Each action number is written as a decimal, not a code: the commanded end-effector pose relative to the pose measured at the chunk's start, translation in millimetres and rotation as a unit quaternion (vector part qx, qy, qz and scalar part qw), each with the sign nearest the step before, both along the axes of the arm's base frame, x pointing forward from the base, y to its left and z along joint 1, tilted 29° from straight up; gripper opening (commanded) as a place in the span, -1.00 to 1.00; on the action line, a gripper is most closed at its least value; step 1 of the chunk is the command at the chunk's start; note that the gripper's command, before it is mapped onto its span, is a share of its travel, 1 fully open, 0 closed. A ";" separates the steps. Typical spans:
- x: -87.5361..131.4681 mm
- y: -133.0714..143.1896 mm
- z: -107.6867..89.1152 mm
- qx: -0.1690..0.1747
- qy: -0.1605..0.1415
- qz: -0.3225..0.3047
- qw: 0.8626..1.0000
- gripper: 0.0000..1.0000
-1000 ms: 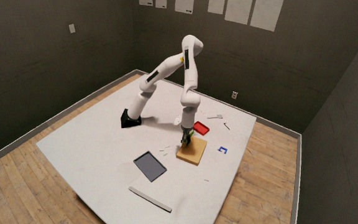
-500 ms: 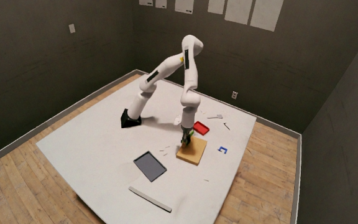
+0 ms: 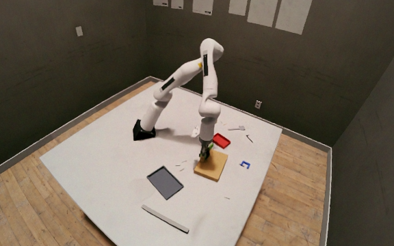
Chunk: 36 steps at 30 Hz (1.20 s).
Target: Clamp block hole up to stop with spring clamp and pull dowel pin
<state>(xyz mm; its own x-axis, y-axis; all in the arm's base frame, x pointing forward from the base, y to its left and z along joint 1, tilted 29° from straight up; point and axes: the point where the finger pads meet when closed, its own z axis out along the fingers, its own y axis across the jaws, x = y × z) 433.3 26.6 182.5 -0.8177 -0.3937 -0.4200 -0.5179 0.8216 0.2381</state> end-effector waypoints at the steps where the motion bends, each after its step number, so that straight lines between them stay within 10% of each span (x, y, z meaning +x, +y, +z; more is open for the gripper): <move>1: 2.1 -1.0 3.5 0.001 -0.002 -0.003 1.000 -0.80; 36: 1.7 -1.6 4.8 0.014 0.020 -0.050 0.998 -0.80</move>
<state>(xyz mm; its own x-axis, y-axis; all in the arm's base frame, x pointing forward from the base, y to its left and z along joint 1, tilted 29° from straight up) 433.6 24.9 183.6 -0.8668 -0.3053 -0.3942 -0.4291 0.8594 0.2780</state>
